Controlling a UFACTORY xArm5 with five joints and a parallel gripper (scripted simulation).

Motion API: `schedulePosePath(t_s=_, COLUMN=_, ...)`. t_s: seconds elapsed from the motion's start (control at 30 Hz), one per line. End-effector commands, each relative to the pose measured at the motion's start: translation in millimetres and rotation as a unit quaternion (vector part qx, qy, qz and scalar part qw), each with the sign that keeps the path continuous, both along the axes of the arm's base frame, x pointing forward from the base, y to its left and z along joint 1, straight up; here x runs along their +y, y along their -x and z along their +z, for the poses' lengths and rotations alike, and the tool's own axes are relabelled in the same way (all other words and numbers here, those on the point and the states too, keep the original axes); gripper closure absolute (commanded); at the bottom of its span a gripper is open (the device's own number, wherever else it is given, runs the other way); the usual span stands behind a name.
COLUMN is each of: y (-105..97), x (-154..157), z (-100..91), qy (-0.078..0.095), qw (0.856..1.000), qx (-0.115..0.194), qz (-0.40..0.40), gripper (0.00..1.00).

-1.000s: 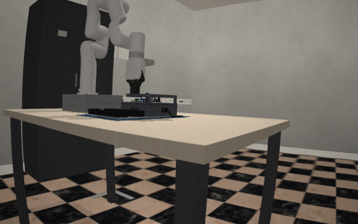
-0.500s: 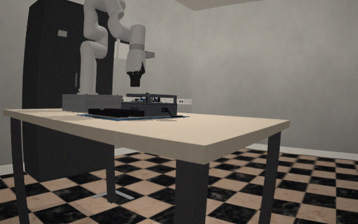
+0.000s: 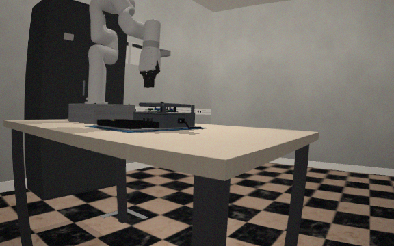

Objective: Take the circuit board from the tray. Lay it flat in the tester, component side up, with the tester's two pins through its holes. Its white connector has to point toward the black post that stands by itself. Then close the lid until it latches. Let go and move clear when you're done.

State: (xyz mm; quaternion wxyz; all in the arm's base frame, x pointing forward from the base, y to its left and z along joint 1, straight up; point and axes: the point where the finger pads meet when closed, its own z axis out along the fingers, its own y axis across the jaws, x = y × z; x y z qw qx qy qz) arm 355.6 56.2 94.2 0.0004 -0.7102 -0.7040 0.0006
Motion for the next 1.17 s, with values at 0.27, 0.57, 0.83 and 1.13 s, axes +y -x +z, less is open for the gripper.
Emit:
schedulePosePath(t_s=0.27, y=-1.0, x=0.2, z=10.8, qy=0.0, qw=1.0, qx=-0.001, qz=0.0, gripper=0.76)
schedulePosePath(t_s=0.57, y=-1.0, x=0.2, z=11.3, qy=0.0, qw=1.0, qx=-0.001, qz=0.0, gripper=0.0)
schedulePosePath(t_s=0.83, y=-1.0, x=0.2, z=11.3, qy=0.0, qw=1.0, qx=-0.001, qz=0.0, gripper=0.0)
schedulePosePath(t_s=1.13, y=-1.0, x=0.2, z=11.3, qy=0.0, qw=1.0, qx=-0.001, qz=0.0, gripper=0.0)
